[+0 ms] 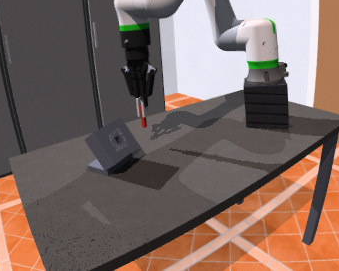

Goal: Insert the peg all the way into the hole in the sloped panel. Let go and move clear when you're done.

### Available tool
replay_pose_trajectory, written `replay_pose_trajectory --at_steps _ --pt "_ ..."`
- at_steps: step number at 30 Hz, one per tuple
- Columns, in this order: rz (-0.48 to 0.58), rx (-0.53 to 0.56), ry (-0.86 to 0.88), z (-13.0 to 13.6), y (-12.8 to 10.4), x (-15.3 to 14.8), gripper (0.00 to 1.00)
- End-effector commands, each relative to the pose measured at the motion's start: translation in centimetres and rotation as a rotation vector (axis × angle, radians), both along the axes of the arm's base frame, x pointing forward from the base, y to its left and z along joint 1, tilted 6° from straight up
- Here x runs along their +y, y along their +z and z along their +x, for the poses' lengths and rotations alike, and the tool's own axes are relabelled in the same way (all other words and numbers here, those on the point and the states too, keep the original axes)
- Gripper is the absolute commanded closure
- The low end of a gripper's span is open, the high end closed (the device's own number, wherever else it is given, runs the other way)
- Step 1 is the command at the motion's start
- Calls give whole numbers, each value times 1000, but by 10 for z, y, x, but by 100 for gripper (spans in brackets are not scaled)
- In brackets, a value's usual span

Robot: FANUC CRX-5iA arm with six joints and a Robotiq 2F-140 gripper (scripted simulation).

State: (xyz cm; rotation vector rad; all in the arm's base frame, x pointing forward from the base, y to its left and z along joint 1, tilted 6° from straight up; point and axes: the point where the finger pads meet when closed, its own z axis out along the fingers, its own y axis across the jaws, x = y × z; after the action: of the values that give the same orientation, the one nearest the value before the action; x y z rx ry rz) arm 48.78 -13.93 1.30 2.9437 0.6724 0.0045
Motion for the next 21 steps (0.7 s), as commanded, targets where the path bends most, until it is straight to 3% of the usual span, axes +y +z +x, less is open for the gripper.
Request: replay_pose_trajectory --at_steps 1,21 --pt "-25 22 41 -1 -2 3 100" --pt "-198 156 312 -1 -10 21 100"
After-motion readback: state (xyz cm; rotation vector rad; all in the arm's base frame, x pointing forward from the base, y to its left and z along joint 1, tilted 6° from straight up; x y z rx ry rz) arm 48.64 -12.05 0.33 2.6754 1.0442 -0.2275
